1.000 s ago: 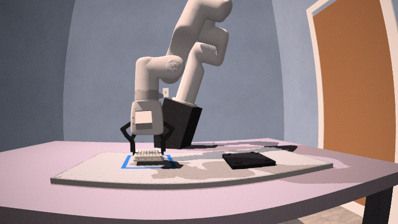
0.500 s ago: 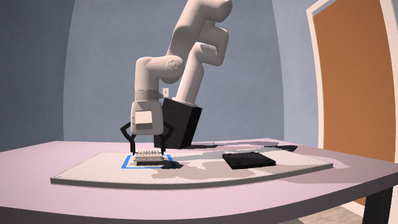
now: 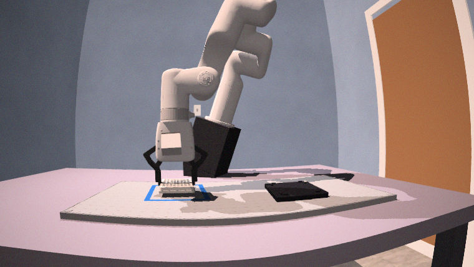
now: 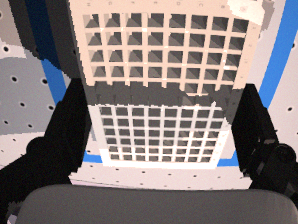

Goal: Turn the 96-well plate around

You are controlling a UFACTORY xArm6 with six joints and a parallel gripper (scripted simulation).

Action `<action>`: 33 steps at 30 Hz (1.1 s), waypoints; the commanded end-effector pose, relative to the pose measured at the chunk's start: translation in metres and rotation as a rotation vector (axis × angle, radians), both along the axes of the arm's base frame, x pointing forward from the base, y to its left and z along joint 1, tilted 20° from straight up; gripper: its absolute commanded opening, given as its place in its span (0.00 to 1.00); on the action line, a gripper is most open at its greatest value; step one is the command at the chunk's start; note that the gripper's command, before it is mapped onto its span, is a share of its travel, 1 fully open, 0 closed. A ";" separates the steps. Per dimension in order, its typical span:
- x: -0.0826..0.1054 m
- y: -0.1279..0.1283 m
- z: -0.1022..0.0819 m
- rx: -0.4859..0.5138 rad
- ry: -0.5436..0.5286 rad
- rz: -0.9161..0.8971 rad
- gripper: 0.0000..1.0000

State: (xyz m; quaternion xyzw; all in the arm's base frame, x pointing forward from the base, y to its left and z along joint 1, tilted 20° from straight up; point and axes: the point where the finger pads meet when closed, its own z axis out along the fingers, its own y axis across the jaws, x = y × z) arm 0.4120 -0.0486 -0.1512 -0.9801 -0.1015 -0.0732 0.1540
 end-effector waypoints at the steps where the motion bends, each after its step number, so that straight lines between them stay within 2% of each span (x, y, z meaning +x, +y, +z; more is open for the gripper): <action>1: 0.001 0.000 0.000 -0.001 -0.003 -0.001 0.00; 33: 0.002 0.001 -0.004 -0.001 -0.003 -0.001 0.00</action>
